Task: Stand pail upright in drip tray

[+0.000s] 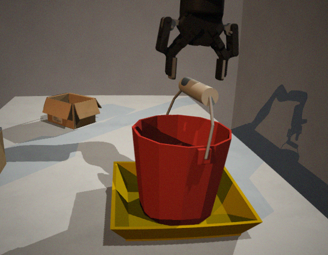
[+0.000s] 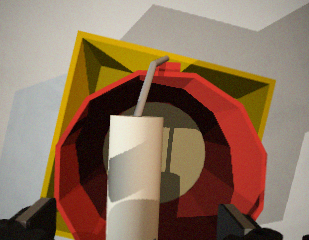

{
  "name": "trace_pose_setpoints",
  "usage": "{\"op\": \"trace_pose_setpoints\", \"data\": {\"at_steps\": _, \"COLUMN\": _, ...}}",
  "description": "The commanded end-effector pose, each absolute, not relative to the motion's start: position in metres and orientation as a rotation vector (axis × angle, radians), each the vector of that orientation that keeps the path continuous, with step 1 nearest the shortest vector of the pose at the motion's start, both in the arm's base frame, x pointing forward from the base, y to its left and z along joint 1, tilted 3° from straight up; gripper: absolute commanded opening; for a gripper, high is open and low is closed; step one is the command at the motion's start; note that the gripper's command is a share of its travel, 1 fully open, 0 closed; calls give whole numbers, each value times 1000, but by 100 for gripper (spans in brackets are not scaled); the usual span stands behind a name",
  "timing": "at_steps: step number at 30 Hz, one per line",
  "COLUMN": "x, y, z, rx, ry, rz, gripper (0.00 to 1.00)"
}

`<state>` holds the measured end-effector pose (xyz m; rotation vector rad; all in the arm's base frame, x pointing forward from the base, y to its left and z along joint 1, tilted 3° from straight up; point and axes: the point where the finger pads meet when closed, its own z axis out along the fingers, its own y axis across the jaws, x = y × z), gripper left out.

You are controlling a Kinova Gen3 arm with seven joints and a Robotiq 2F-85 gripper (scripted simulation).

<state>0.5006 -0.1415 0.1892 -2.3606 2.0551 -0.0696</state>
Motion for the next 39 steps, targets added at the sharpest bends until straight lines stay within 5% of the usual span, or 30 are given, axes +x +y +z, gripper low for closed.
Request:
{"op": "trace_pose_setpoints", "data": {"at_steps": 1, "x": 502, "y": -143, "z": 200, "rx": -2356, "ry": 2056, "rz": -84, "gripper": 100}}
{"op": "trace_pose_setpoints", "data": {"at_steps": 39, "x": 500, "y": -142, "z": 245, "rx": -2356, "ry": 2056, "rz": -84, "gripper": 100}}
